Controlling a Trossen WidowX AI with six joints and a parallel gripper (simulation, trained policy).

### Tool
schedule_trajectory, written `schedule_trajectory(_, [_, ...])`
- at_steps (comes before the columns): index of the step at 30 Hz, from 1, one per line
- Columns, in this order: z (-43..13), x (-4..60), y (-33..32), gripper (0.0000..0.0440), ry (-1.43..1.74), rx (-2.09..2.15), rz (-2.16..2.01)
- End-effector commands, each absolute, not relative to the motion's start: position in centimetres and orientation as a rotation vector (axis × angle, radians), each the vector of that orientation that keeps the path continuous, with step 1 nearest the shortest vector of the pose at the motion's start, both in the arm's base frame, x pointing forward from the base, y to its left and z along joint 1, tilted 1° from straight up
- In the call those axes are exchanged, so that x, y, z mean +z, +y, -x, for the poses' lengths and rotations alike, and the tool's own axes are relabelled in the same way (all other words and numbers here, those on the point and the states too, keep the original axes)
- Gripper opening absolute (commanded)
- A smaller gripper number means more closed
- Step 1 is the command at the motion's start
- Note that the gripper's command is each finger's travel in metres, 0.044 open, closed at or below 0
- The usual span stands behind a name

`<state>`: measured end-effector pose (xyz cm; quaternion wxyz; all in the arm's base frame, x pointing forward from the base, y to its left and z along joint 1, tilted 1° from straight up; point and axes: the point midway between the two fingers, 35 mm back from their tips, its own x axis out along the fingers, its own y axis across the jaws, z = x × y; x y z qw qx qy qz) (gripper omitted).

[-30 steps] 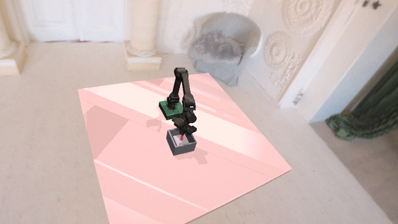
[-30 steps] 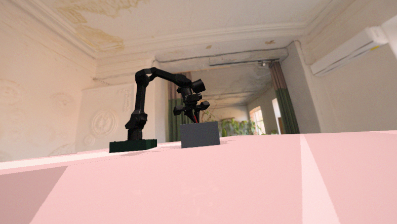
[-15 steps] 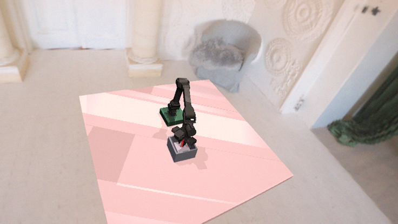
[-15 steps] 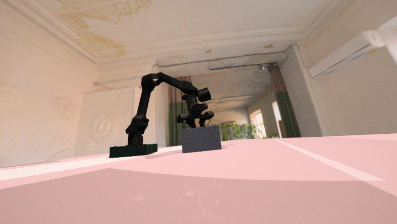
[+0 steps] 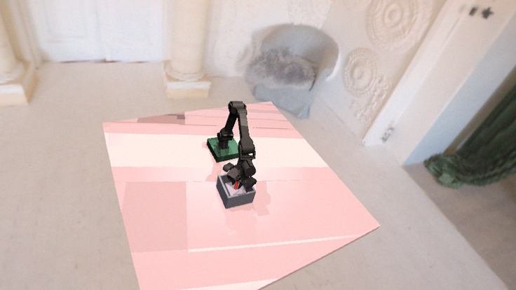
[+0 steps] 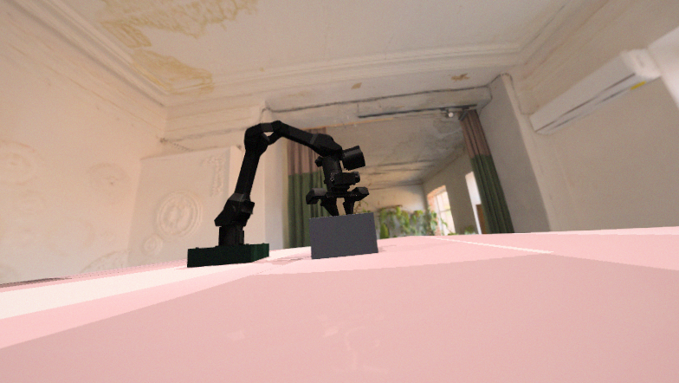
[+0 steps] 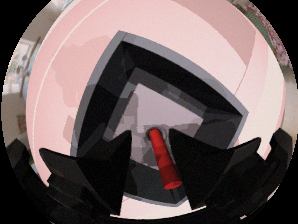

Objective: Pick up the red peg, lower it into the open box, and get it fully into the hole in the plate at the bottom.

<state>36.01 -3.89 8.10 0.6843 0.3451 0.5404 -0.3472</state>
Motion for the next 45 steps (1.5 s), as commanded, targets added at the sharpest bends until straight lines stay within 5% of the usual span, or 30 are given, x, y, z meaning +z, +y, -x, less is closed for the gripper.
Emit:
schedule_trajectory(1, [-36.2,8.1,-4.0,0.0177,1.222,-0.775,-0.751])
schedule_trajectory(45, [-36.9,9.8,-5.6,0.0223,1.265,-0.73,-0.635])
